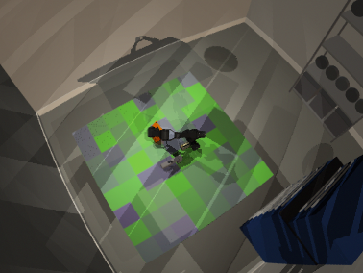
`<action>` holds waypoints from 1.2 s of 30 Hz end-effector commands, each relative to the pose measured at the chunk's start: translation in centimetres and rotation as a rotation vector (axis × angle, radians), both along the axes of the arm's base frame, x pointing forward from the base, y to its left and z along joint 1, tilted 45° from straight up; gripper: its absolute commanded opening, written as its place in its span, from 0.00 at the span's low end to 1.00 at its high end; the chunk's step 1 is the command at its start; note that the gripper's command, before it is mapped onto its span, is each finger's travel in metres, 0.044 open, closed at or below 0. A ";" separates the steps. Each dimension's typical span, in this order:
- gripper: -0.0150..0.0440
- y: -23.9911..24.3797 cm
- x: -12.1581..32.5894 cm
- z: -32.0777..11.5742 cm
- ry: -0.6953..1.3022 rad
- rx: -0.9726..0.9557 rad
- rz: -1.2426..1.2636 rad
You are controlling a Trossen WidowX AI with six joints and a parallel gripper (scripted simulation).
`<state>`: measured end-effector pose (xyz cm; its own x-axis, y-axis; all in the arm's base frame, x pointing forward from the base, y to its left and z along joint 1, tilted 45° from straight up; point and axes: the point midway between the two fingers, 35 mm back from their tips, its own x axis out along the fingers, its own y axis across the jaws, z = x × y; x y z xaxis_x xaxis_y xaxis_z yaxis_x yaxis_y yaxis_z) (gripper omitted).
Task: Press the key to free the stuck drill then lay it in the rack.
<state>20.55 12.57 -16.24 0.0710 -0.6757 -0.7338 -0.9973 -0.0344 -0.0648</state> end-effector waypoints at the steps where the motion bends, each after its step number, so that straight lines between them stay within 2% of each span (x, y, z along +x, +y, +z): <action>1: 0.25 -0.8 0.1 0.0 0.005 -0.017 -0.007; 36: 0.25 -0.8 0.1 0.0 0.005 -0.017 -0.007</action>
<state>20.55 12.57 -16.25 0.0709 -0.6756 -0.7338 -0.9973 -0.0343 -0.0648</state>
